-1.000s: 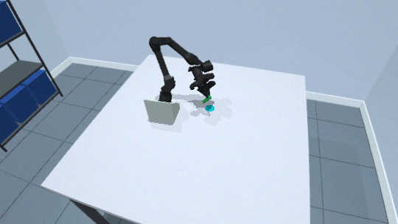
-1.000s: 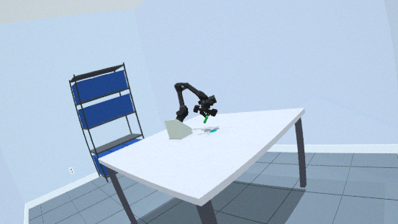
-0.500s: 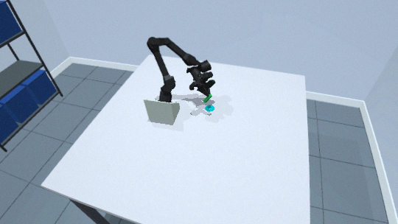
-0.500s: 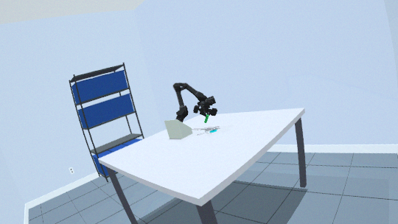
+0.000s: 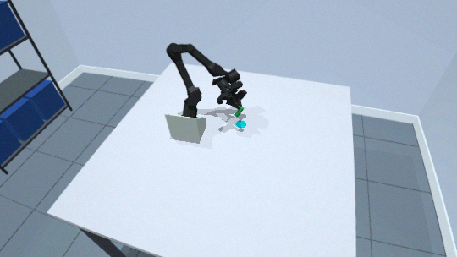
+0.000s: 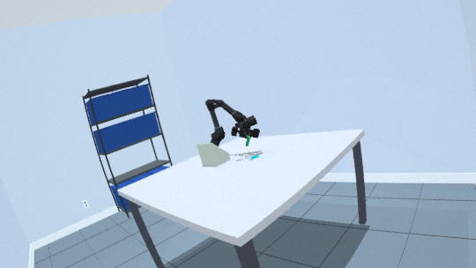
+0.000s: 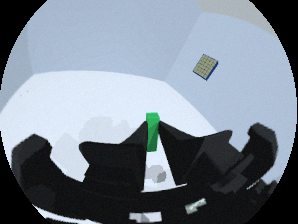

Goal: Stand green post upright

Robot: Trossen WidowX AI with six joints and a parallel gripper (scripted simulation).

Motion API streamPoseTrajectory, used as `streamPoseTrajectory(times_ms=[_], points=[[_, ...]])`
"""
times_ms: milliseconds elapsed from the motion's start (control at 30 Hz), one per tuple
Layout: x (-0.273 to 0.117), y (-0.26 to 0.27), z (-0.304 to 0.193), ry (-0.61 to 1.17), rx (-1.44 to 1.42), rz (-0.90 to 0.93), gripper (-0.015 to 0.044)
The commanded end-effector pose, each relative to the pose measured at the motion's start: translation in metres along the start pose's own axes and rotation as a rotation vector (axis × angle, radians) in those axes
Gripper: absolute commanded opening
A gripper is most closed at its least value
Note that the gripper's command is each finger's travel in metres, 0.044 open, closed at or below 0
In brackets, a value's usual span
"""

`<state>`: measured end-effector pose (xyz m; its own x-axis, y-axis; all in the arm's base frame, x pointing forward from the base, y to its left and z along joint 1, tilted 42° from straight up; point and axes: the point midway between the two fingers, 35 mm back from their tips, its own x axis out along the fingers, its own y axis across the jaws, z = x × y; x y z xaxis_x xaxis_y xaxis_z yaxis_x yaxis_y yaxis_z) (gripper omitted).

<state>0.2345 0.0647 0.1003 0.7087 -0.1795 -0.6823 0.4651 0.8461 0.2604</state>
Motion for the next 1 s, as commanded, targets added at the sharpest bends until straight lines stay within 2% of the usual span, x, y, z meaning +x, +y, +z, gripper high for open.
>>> streamPoseTrajectory(times_ms=[0,967], points=[[-0.002,0.0,0.001,-0.031,0.026,0.011,0.0023],[-0.014,0.003,0.006,-0.192,0.161,0.096,0.0023]])
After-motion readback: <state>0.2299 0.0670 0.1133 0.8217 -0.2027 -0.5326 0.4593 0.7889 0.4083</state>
